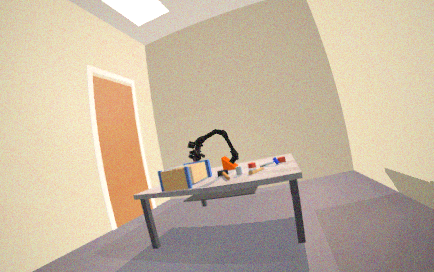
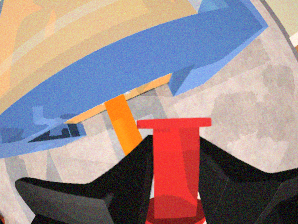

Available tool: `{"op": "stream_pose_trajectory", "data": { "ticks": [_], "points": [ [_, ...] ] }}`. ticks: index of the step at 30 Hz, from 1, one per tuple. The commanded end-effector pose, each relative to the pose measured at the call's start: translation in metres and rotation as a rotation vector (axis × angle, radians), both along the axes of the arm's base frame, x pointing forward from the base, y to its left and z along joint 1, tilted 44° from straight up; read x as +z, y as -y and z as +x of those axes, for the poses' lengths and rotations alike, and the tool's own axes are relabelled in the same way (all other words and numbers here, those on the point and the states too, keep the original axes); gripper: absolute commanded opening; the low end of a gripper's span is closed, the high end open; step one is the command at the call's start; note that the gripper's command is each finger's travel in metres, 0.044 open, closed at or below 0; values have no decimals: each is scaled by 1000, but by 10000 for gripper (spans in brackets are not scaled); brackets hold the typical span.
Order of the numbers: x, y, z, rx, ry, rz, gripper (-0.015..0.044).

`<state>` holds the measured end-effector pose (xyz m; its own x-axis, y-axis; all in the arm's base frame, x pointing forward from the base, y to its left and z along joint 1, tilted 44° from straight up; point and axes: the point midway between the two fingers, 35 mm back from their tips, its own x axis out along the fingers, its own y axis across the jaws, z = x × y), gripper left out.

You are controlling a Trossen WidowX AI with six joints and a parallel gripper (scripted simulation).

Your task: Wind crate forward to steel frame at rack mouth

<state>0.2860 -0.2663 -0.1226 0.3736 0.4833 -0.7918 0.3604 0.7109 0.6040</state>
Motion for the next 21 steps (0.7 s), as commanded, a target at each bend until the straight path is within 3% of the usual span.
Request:
{"op": "stream_pose_trajectory", "data": {
  "ticks": [1,5,21],
  "points": [
    [10,-15,3,6,0,33,0],
    [4,-4,2,1,2,0,0],
    [4,-5,2,2,2,0,420]
  ]
}}
